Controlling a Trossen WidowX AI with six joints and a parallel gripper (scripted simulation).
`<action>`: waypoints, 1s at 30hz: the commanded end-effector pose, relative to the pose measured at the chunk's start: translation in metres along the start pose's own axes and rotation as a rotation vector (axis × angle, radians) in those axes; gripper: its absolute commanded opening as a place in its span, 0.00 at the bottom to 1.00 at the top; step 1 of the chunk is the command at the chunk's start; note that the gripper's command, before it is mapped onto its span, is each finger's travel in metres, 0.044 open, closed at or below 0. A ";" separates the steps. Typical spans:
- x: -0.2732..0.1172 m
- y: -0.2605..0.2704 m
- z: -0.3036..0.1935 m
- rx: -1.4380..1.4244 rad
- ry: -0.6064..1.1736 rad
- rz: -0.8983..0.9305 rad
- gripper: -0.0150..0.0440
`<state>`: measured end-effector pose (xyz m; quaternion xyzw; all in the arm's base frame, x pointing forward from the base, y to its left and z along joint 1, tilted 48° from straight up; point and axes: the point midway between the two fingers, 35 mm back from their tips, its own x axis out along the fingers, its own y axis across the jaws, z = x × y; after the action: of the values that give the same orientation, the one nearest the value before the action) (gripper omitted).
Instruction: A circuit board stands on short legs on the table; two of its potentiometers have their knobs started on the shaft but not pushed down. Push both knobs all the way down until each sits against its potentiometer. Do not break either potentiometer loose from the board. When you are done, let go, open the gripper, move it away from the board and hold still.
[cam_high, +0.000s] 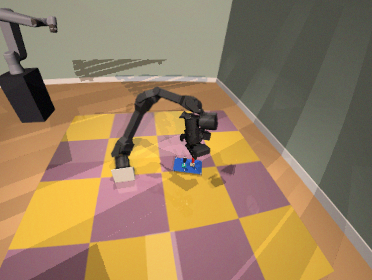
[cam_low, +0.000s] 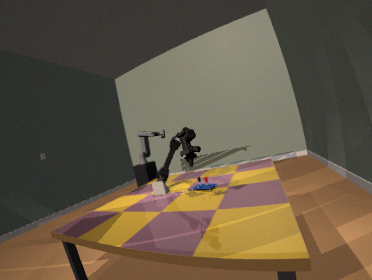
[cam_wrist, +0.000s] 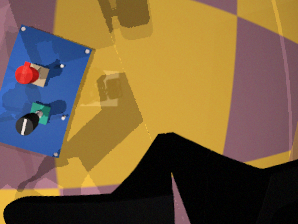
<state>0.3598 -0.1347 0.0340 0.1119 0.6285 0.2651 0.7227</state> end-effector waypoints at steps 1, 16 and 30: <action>0.011 0.049 0.003 0.068 0.044 0.141 0.25; 0.025 0.106 0.004 0.158 0.115 0.291 0.25; 0.045 0.112 0.002 0.158 0.114 0.292 0.25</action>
<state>0.3385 -0.0220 0.0551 0.2394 0.6643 0.3229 0.6302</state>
